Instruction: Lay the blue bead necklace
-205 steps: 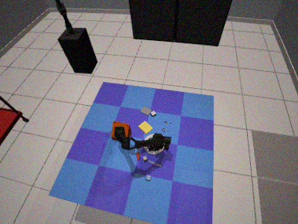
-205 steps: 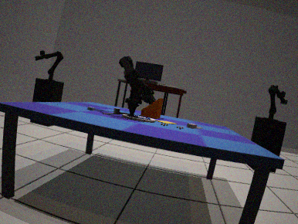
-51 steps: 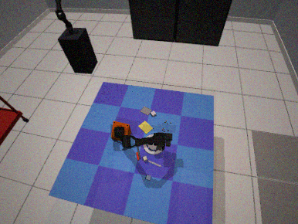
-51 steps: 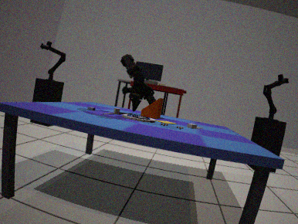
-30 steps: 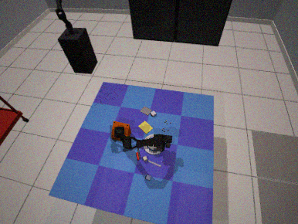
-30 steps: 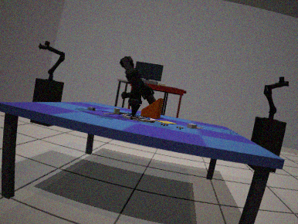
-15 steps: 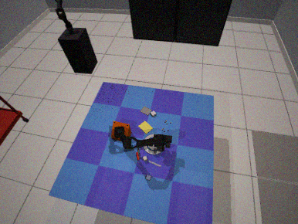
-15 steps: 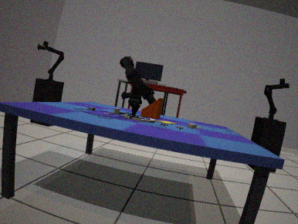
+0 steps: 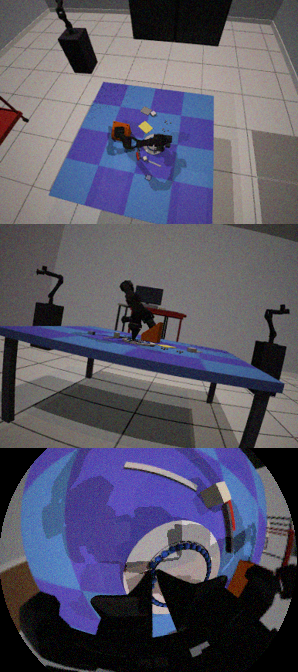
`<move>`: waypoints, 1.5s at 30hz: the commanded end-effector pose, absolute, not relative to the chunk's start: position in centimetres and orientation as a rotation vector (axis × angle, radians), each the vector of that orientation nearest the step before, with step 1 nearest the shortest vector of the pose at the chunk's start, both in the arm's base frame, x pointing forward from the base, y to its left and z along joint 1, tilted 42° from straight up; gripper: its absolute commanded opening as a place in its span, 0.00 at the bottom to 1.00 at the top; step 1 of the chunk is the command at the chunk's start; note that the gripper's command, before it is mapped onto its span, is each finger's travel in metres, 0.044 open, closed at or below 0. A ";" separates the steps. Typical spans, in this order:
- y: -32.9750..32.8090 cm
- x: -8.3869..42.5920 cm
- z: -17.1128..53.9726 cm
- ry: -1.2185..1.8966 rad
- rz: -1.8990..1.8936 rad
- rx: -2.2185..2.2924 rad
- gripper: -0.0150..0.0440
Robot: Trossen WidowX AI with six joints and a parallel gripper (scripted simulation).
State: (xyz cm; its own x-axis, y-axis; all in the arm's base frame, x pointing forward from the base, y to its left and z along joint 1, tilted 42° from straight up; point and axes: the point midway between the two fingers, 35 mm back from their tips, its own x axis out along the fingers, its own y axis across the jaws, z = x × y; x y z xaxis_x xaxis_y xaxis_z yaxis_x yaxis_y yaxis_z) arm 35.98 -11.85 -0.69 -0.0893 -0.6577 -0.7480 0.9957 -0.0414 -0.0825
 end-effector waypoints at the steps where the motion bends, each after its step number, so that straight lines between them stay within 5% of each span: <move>1: -11.8 36.0 -0.7 0.717 -1.539 0.624 0.25; 37: -12.0 36.6 -0.9 0.720 -1.539 0.615 0.25; 45: -11.8 36.7 -0.6 0.717 -1.539 0.624 0.61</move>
State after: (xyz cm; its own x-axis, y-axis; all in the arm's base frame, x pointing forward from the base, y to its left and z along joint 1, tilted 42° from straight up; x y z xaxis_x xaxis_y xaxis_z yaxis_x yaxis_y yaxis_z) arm 36.66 -11.84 -0.70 -0.0897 -0.6579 -0.7478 0.9957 -0.0412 -0.0832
